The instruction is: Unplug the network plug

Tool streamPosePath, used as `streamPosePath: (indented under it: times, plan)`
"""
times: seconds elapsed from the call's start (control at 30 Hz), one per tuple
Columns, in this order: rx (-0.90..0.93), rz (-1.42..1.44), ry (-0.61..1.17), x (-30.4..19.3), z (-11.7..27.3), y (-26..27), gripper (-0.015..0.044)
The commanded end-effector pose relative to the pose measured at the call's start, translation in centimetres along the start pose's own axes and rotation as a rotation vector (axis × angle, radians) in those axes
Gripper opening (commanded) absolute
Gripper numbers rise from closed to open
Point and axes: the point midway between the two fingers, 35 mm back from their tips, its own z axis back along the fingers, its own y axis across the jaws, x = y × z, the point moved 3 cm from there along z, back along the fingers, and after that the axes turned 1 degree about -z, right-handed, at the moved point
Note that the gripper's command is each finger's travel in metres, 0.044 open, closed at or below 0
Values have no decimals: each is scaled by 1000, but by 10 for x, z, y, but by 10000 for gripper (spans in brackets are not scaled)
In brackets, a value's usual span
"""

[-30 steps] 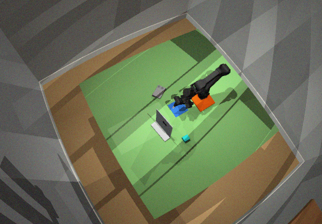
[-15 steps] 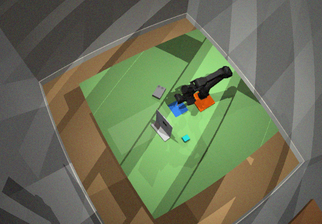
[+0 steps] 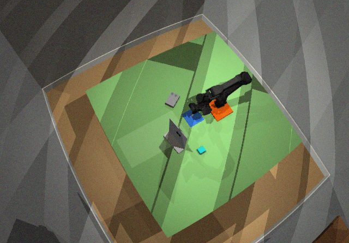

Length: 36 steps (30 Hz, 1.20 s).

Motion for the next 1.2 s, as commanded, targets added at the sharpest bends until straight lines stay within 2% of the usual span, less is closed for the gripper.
streamPosePath:
  times: [0.0, 1.17]
  plan:
    - [8, 1, -2, 0, -5, 4, 0]
    - [9, 0, -2, 1, -34, 27, 0]
